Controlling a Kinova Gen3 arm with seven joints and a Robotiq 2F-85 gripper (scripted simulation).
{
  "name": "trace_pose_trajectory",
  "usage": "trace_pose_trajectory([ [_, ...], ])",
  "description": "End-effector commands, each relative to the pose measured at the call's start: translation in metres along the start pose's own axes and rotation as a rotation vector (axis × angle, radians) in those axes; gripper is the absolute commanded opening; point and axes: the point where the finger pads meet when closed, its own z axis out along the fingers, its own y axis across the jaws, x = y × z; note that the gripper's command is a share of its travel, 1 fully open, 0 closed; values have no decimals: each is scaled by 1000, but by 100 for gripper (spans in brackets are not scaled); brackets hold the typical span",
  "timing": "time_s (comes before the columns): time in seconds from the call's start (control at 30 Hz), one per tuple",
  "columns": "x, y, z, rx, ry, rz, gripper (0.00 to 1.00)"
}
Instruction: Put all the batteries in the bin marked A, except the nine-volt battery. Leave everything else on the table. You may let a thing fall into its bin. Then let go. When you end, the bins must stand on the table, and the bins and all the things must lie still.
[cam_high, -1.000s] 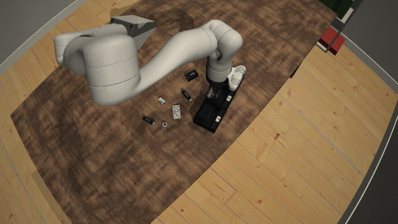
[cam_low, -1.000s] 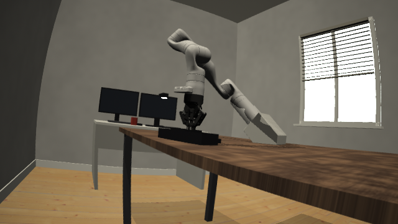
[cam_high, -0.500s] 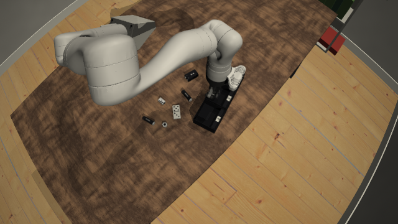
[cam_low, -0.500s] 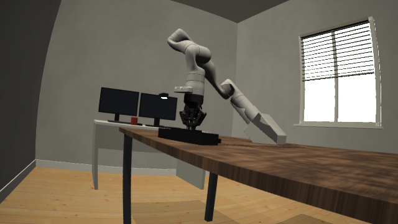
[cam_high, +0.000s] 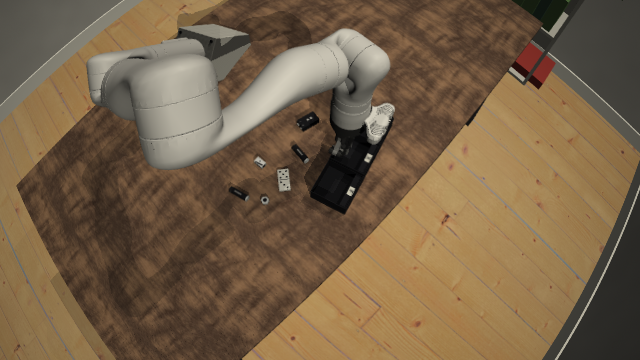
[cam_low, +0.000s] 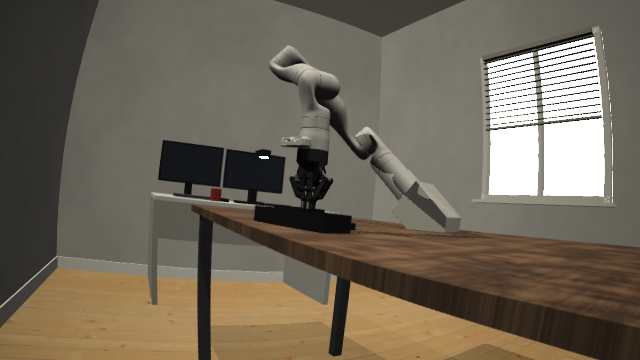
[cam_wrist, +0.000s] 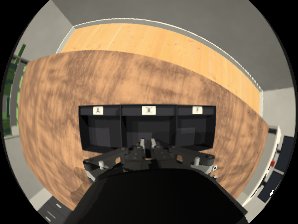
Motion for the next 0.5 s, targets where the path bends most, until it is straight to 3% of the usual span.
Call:
trace_pose_trajectory([
  [0.0, 3, -1, -8, 2, 7, -6, 9],
  [0.47, 2, -1, -26, 2, 7, -7, 9],
])
